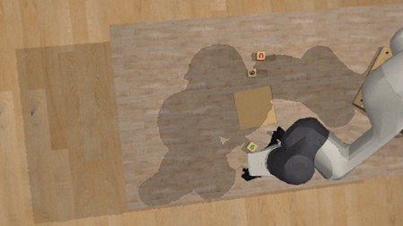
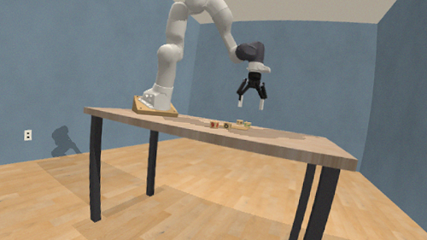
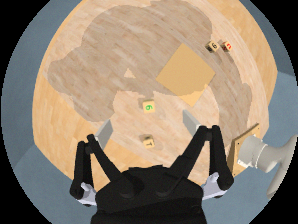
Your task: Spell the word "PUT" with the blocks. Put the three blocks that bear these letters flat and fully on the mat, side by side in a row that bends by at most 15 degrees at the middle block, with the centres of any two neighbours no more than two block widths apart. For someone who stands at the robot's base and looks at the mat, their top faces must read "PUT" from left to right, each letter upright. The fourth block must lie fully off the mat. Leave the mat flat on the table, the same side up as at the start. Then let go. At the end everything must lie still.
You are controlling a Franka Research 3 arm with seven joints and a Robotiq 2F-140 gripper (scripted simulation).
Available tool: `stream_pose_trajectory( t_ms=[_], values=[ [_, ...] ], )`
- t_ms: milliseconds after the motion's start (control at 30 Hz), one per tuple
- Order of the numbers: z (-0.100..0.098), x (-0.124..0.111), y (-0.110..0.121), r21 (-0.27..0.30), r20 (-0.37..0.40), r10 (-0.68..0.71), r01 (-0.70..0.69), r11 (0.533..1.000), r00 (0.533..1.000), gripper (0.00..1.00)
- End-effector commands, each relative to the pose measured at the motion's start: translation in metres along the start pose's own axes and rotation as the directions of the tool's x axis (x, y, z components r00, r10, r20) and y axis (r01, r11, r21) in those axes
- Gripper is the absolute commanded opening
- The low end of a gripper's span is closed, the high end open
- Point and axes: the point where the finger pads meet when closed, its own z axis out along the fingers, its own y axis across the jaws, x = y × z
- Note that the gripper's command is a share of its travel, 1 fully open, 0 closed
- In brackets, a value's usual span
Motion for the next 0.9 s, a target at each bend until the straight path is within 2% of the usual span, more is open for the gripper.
stream_pose_trajectory(
  t_ms=[0,400,867],
  values=[
    [0.0,0.0,0.0015,-0.002,-0.002,-0.139,0.139,0.99,0.99,1.0],
    [0.0,-0.0001,0.002,-0.003,-0.002,-0.27,0.27,0.963,0.963,1.0],
    [0.0,-0.0003,0.0027,-0.003,-0.001,-0.466,0.466,0.885,0.885,1.0]
  ],
)
